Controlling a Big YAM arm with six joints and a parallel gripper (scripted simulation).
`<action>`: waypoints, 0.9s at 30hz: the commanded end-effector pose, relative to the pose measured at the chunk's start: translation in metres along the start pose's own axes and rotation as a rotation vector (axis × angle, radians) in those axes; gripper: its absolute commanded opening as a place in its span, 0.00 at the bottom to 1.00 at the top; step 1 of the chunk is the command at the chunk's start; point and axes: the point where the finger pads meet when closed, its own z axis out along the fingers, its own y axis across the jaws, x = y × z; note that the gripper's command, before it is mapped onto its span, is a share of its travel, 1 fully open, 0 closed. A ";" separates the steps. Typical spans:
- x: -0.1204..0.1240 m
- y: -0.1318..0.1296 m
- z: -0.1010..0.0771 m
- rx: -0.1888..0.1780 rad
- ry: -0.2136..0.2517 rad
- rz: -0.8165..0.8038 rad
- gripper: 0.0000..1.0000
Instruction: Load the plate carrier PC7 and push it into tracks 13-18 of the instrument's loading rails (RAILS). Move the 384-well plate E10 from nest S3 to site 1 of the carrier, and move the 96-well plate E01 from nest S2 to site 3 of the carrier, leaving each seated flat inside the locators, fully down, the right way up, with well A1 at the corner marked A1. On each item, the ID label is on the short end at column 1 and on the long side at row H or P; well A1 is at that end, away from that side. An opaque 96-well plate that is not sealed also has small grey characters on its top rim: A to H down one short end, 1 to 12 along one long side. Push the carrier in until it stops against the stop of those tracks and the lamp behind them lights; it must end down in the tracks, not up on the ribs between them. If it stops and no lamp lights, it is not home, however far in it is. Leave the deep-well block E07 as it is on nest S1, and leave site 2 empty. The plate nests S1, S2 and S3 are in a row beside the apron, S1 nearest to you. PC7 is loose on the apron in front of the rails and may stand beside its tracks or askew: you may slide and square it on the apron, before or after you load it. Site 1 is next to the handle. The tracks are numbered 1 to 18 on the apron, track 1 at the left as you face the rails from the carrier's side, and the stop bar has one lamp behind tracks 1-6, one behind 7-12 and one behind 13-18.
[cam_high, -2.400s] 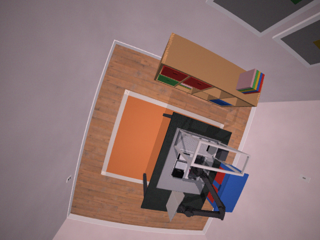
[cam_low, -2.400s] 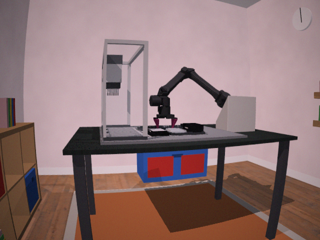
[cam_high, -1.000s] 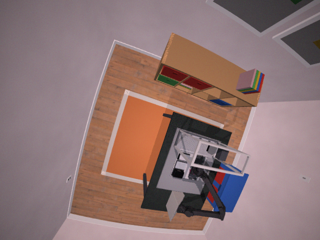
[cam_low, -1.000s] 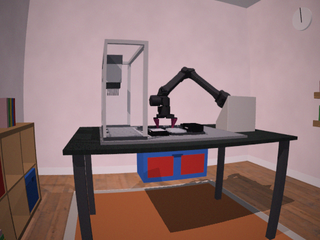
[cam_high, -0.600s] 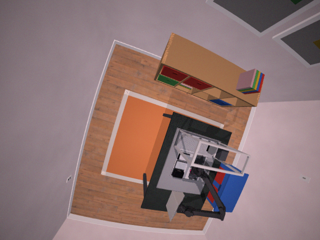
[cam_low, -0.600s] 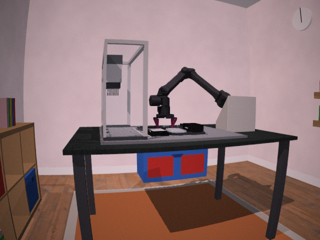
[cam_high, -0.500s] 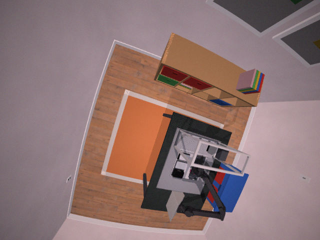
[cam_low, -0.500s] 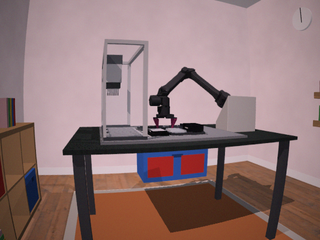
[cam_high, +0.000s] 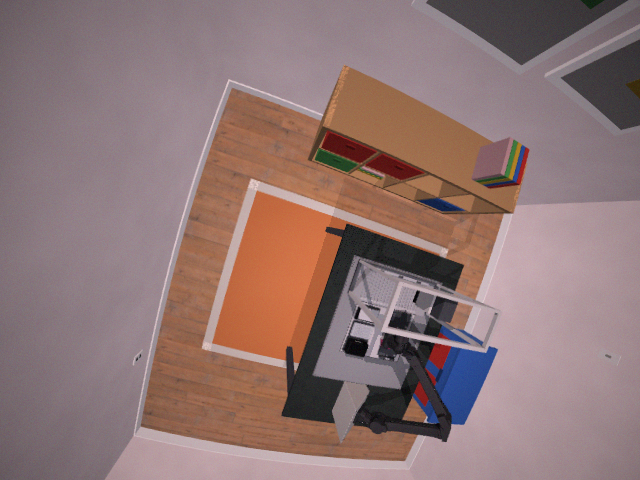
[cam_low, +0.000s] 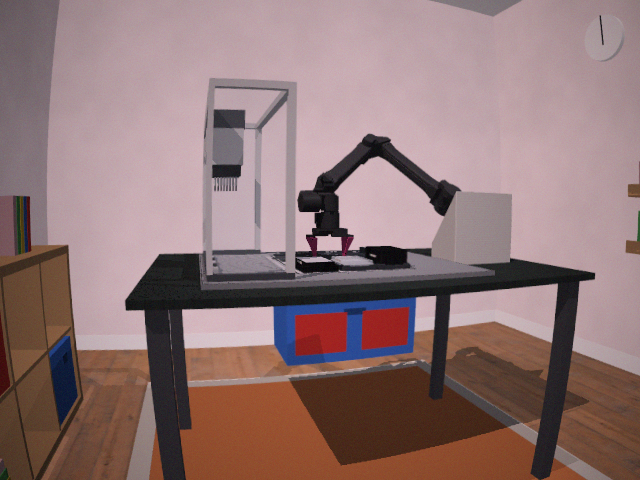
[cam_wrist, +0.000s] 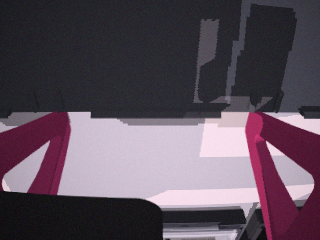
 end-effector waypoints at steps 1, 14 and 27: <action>-0.030 0.011 -0.011 -0.018 -0.008 0.036 1.00; -0.034 0.010 -0.010 -0.017 -0.008 0.035 1.00; -0.038 0.010 -0.010 -0.017 -0.008 0.036 1.00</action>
